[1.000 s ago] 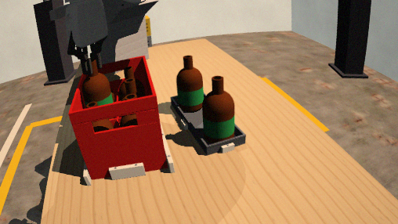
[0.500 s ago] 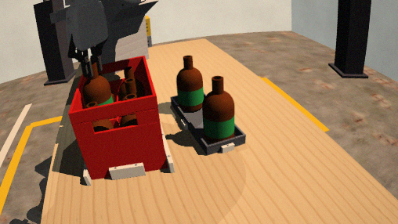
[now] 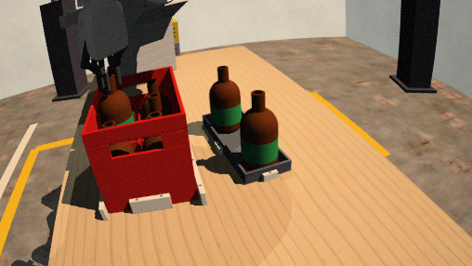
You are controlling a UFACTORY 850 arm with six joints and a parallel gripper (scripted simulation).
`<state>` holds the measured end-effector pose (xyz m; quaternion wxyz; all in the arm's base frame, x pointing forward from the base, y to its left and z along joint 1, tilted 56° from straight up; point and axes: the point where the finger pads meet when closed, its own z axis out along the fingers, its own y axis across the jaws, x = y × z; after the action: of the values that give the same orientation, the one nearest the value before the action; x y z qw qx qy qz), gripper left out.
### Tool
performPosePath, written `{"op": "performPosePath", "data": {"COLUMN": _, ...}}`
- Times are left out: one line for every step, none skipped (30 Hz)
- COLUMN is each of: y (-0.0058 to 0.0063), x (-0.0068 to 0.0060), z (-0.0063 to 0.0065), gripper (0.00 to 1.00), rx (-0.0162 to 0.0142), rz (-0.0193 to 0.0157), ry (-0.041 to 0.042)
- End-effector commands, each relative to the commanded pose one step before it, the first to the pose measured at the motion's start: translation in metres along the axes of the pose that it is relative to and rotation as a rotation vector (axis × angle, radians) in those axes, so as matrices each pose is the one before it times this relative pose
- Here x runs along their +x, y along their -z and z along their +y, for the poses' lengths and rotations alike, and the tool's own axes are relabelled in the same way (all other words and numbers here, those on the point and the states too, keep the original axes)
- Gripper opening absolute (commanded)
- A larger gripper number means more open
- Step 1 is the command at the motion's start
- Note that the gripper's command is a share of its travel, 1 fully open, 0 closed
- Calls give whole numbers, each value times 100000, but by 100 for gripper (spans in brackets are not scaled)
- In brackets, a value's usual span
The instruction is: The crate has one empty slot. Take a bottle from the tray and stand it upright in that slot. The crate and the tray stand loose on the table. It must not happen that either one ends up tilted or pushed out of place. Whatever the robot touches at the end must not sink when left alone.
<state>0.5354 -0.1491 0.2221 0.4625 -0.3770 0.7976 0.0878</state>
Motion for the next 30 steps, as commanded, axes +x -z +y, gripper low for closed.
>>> {"op": "performPosePath", "data": {"y": 37, "x": -7, "z": -53, "gripper": 0, "rx": 112, "rz": 1, "ry": 31}}
{"op": "performPosePath", "data": {"y": -6, "x": 0, "z": 0, "gripper": 0, "rx": 0, "rz": 0, "ry": 0}}
{"op": "performPosePath", "data": {"y": -9, "x": 0, "z": 0, "gripper": 0, "rx": 0, "rz": 0, "ry": 0}}
{"op": "performPosePath", "data": {"y": -13, "x": 0, "z": 0, "gripper": 0, "rx": 0, "rz": 0, "ry": 0}}
{"op": "performPosePath", "data": {"y": -17, "x": 0, "z": 0, "gripper": 0, "rx": 0, "rz": 0, "ry": 0}}
{"op": "performPosePath", "data": {"y": -22, "x": 0, "z": 0, "gripper": 0, "rx": 0, "rz": 0, "ry": 0}}
{"op": "performPosePath", "data": {"y": -28, "x": 0, "z": 0, "gripper": 0, "rx": 0, "rz": 0, "ry": 0}}
{"op": "performPosePath", "data": {"y": -33, "x": 0, "z": 0, "gripper": 0, "rx": 0, "rz": 0, "ry": 0}}
{"op": "performPosePath", "data": {"y": -39, "x": 0, "z": 0, "gripper": 0, "rx": 0, "rz": 0, "ry": 0}}
{"op": "performPosePath", "data": {"y": 0, "x": 0, "z": 0, "gripper": 0, "rx": 0, "rz": 0, "ry": 0}}
{"op": "performPosePath", "data": {"y": 0, "x": 0, "z": 0, "gripper": 0, "rx": 0, "rz": 0, "ry": 0}}
{"op": "performPosePath", "data": {"y": -45, "x": 0, "z": 0, "gripper": 0, "rx": 0, "rz": 0, "ry": 0}}
{"op": "performPosePath", "data": {"y": -51, "x": 0, "z": 0, "gripper": 0, "rx": 0, "rz": 0, "ry": 0}}
{"op": "performPosePath", "data": {"y": -57, "x": 0, "z": 0, "gripper": 0, "rx": 0, "rz": 0, "ry": 0}}
{"op": "performPosePath", "data": {"y": -63, "x": 0, "z": 0, "gripper": 0, "rx": 0, "rz": 0, "ry": 0}}
{"op": "performPosePath", "data": {"y": -69, "x": 0, "z": 0, "gripper": 0, "rx": 0, "rz": 0, "ry": 0}}
{"op": "performPosePath", "data": {"y": -75, "x": 0, "z": 0, "gripper": 0, "rx": 0, "rz": 0, "ry": 0}}
{"op": "performPosePath", "data": {"y": -81, "x": 0, "z": 0, "gripper": 0, "rx": 0, "rz": 0, "ry": 0}}
{"op": "performPosePath", "data": {"y": -86, "x": 0, "z": 0, "gripper": 0, "rx": 0, "rz": 0, "ry": 0}}
{"op": "performPosePath", "data": {"y": -91, "x": 0, "z": 0, "gripper": 0, "rx": 0, "rz": 0, "ry": 0}}
{"op": "performPosePath", "data": {"y": -96, "x": 0, "z": 0, "gripper": 0, "rx": 0, "rz": 1, "ry": 0}}
{"op": "performPosePath", "data": {"y": -101, "x": 0, "z": 0, "gripper": 0, "rx": 0, "rz": -1, "ry": 0}}
{"op": "performPosePath", "data": {"y": -105, "x": 0, "z": 0, "gripper": 0, "rx": 0, "rz": 0, "ry": 0}}
{"op": "performPosePath", "data": {"y": -109, "x": 0, "z": 0, "gripper": 0, "rx": 0, "rz": 0, "ry": 0}}
{"op": "performPosePath", "data": {"y": -112, "x": 0, "z": 0, "gripper": 0, "rx": 0, "rz": 1, "ry": 0}}
{"op": "performPosePath", "data": {"y": -115, "x": 0, "z": 0, "gripper": 0, "rx": 0, "rz": 0, "ry": 0}}
{"op": "performPosePath", "data": {"y": 0, "x": 0, "z": 0, "gripper": 0, "rx": 0, "rz": 0, "ry": 0}}
{"op": "performPosePath", "data": {"y": 0, "x": 0, "z": 0, "gripper": 0, "rx": 0, "rz": 0, "ry": 0}}
{"op": "performPosePath", "data": {"y": -118, "x": 0, "z": 0, "gripper": 0, "rx": 0, "rz": 0, "ry": 0}}
{"op": "performPosePath", "data": {"y": -120, "x": 0, "z": 0, "gripper": 0, "rx": 0, "rz": 0, "ry": 0}}
